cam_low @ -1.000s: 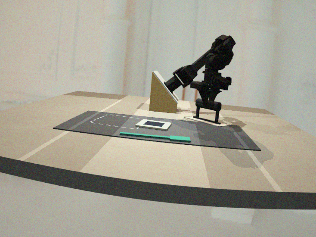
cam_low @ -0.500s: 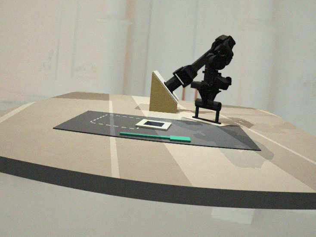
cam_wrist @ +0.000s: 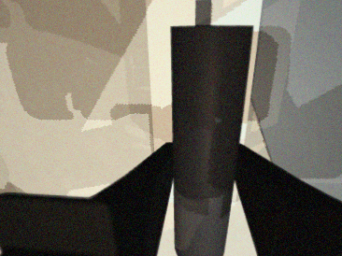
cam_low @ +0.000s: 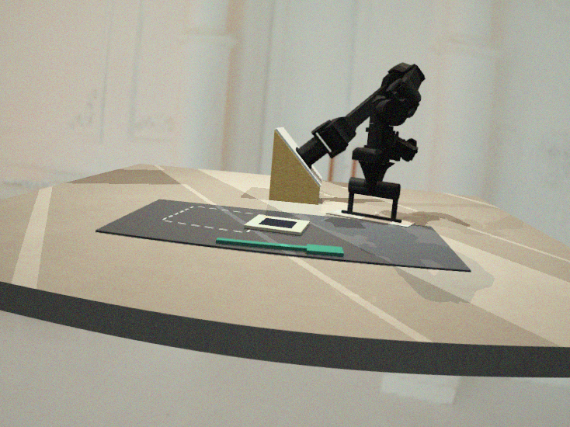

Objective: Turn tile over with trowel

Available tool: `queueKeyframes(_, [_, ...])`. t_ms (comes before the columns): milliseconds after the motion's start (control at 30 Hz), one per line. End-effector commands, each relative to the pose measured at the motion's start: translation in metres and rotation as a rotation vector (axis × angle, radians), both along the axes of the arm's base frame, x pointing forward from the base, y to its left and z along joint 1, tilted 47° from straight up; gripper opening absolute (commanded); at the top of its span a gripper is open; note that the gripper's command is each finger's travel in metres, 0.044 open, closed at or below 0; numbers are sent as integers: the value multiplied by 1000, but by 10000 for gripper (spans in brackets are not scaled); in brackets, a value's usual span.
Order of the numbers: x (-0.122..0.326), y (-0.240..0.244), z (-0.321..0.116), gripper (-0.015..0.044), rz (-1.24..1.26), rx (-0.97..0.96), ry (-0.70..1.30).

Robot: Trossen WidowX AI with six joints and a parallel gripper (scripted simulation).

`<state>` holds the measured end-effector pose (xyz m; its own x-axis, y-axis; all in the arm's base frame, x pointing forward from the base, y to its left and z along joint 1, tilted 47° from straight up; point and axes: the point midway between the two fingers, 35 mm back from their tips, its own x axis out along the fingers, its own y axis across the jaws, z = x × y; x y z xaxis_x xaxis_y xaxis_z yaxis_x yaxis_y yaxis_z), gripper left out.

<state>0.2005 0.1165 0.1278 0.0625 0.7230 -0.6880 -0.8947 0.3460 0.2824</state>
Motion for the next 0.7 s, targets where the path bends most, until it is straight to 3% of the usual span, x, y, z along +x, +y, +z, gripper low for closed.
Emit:
queueKeyframes(0, [0,2,2,130,23,11,-23])
queueKeyframes(67, [0,2,2,130,23,11,-23])
queueKeyframes(267, [0,2,2,270,23,11,-23])
queueKeyframes(667, [0,2,2,270,23,11,-23])
